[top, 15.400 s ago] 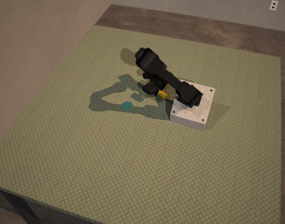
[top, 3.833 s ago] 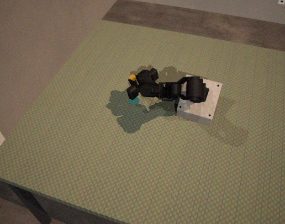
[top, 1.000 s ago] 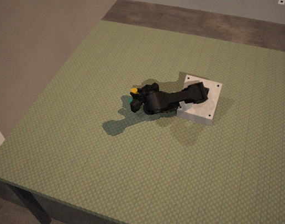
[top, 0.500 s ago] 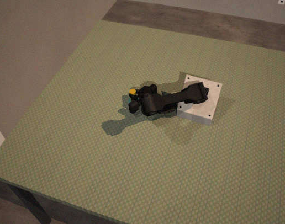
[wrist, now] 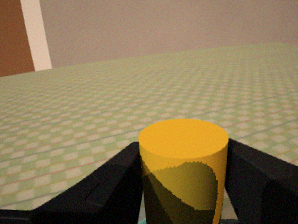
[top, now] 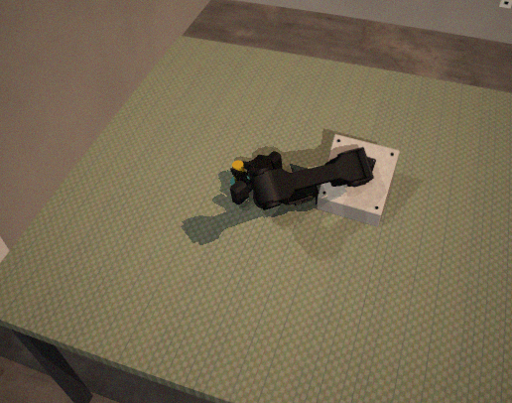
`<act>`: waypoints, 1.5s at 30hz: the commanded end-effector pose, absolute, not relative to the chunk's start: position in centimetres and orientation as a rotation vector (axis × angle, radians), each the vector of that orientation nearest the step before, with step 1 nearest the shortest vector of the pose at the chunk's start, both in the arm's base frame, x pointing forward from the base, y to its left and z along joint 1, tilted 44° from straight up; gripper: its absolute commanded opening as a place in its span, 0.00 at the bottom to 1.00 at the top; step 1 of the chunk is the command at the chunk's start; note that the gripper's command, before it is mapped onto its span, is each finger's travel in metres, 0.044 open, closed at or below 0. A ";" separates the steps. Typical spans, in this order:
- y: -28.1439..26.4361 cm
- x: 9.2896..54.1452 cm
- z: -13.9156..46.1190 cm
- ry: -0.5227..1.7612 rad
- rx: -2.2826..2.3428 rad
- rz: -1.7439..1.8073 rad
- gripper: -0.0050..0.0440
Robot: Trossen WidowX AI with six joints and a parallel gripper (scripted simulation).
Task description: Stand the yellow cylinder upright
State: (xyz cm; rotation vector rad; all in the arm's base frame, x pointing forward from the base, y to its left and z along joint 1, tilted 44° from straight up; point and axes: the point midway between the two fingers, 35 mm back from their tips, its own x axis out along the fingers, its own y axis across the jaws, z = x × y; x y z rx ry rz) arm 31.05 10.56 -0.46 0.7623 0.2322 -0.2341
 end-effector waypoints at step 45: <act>4.4 32.4 4.5 0.381 0.660 -0.251 0.92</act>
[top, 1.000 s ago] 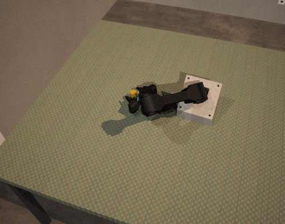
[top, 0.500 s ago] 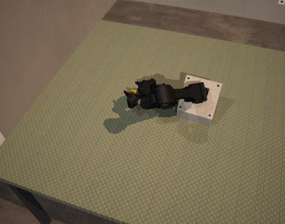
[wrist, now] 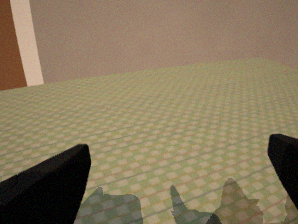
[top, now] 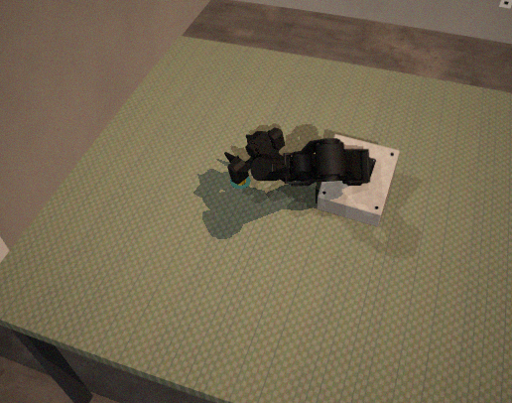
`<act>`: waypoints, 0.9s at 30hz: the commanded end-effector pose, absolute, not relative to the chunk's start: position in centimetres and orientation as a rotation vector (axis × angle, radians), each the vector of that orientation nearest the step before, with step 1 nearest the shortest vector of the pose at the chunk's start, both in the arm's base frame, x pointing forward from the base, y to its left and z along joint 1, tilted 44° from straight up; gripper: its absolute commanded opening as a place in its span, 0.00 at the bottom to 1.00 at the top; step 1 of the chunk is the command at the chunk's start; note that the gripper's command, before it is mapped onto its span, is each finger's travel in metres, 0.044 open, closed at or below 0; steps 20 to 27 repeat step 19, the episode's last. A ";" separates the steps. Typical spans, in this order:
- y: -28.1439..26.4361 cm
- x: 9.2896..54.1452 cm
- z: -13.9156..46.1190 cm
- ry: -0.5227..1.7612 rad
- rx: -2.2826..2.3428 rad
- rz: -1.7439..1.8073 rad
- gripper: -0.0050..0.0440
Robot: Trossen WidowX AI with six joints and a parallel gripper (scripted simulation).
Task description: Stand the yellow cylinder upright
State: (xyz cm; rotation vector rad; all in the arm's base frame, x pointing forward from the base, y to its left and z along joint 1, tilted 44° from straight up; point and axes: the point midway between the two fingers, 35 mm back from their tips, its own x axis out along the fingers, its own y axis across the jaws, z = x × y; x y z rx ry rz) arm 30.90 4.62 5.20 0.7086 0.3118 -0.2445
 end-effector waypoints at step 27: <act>2.3 36.8 0.4 0.995 0.441 -0.139 0.92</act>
